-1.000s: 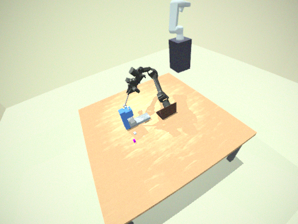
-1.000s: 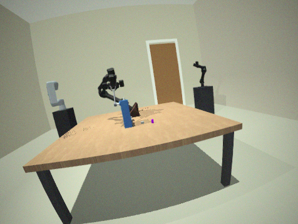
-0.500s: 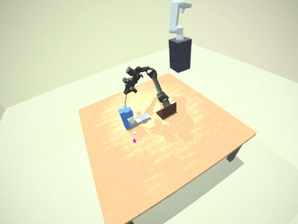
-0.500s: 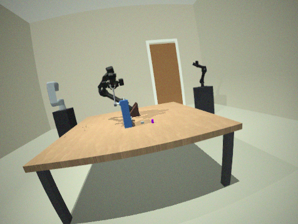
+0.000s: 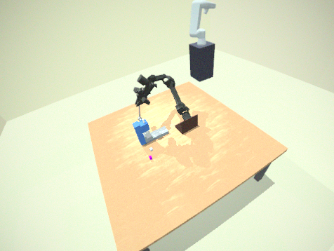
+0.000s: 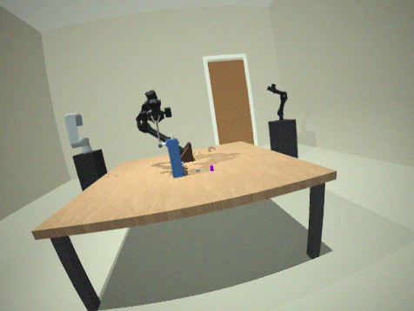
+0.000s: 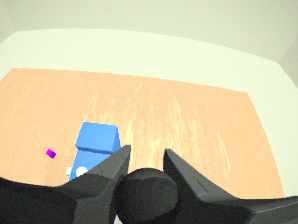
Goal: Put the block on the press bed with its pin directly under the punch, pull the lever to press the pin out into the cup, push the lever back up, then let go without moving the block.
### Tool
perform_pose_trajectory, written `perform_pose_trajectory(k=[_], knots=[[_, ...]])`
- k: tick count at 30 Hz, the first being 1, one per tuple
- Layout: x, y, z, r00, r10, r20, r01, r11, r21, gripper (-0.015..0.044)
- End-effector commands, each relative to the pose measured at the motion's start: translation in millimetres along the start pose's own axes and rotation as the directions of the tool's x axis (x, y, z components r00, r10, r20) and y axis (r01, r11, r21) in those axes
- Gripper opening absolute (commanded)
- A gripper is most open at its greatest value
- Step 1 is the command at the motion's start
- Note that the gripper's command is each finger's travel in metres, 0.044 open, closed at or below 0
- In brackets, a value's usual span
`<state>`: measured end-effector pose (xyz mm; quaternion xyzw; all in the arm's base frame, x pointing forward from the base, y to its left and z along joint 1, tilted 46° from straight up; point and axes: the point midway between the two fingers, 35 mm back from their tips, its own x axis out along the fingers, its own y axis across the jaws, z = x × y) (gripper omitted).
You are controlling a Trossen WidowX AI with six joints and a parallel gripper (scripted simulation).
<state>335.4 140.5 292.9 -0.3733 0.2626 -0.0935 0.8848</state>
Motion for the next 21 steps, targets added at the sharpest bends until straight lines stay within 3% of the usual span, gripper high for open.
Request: perform_pose_trajectory(k=[1, 7, 21], knots=[[6.3, -0.1, 7.2, 1.0, 0.001, 0.002, -0.001, 1.0, 0.003, 0.0], [1.3, 0.0, 1.5, 1.0, 0.0, 0.0, 0.0, 1.0, 0.0, 0.0], [1.3, 0.0, 1.5, 1.0, 0.0, 0.0, 0.0, 1.0, 0.0, 0.0368]])
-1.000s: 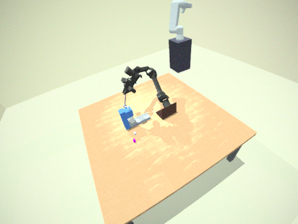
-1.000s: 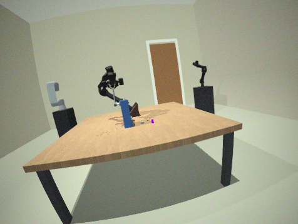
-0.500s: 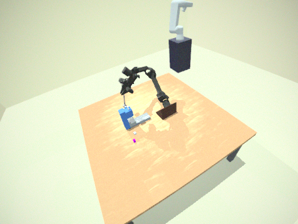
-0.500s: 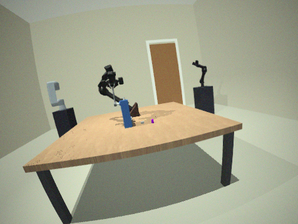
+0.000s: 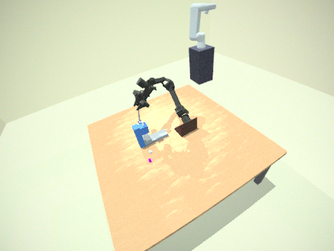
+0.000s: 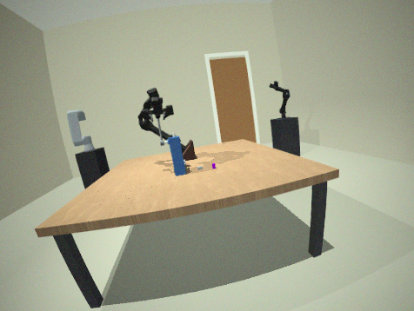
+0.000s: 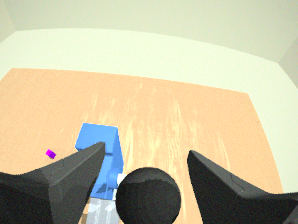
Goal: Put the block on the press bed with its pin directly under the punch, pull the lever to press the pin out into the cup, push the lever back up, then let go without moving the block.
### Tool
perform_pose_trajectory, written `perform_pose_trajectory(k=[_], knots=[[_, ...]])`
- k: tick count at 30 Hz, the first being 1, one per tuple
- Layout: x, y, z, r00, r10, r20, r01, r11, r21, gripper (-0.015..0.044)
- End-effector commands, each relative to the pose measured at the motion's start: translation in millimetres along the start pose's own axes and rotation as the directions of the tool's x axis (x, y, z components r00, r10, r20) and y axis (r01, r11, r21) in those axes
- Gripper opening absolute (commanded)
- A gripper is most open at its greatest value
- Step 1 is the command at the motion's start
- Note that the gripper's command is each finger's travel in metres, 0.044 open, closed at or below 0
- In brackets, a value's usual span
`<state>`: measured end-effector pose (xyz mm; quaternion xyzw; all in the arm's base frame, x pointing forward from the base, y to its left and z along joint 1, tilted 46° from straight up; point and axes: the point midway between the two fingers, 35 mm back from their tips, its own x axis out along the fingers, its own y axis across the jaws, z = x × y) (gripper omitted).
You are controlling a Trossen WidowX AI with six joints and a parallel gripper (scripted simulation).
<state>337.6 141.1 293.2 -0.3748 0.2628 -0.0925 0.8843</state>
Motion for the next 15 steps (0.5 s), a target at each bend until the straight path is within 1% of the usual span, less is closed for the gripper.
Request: perform_pose_trajectory(k=[1, 3, 15], knots=[[-0.2, -0.3, -0.2, 1.0, -0.001, 0.0, 0.001, 1.0, 0.004, 0.0394], [-0.2, -0.3, -0.2, 1.0, -0.001, 0.0, 0.001, 1.0, 0.004, 0.044], [-2.1, 0.3, -0.1, 1.0, 0.0, -0.002, 0.0, 1.0, 0.004, 0.044]])
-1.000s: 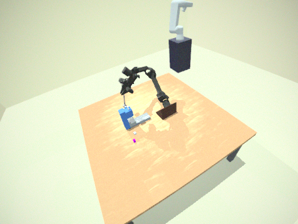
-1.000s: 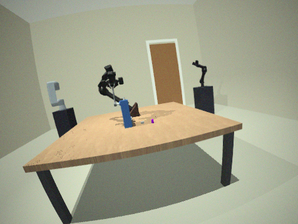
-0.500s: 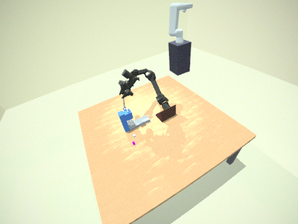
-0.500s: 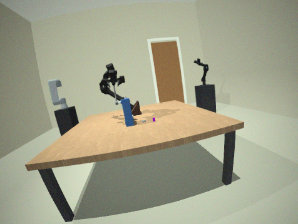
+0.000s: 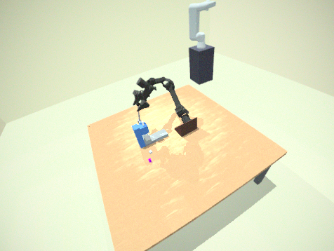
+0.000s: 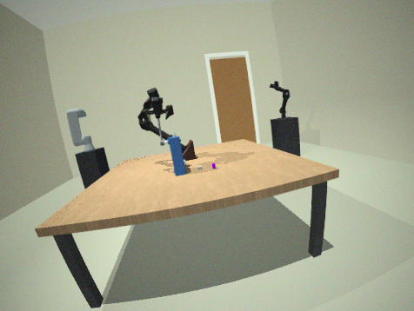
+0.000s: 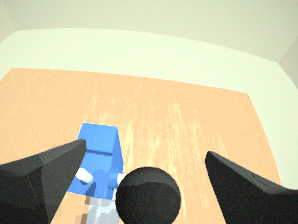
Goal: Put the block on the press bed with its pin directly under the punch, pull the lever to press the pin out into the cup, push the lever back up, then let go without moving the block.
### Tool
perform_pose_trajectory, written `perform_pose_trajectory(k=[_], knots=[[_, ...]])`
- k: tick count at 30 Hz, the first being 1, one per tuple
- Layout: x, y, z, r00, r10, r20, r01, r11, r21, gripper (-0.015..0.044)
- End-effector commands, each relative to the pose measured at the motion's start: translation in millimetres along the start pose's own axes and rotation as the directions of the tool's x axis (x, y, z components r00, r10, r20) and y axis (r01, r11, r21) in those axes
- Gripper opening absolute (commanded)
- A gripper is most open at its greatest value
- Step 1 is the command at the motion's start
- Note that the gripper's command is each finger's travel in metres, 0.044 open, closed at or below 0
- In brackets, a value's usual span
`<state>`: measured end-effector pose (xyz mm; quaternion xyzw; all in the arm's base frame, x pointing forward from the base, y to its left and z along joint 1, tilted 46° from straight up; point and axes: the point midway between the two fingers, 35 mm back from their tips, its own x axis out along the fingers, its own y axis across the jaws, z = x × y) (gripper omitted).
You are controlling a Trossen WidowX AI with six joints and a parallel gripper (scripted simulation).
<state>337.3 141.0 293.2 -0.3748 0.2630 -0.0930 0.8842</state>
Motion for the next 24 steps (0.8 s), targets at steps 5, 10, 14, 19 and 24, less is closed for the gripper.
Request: perform_pose_trajectory(k=[5, 10, 14, 19, 24], knots=[[-54.8, 6.0, 0.4, 1.0, 0.011, -0.017, -0.011, 1.0, 0.005, 0.044], [-84.8, 1.8, 0.0, 1.0, 0.002, -0.002, -0.002, 1.0, 0.0, 0.044], [-86.8, 2.1, 0.0, 1.0, 0.003, 0.0, -0.003, 1.0, -0.001, 0.044], [-120.1, 3.7, -1.0, 0.999, 0.023, 0.036, -0.022, 0.999, -0.026, 0.044], [-120.1, 3.7, -1.0, 0.999, 0.023, 0.036, -0.022, 0.999, -0.026, 0.044]])
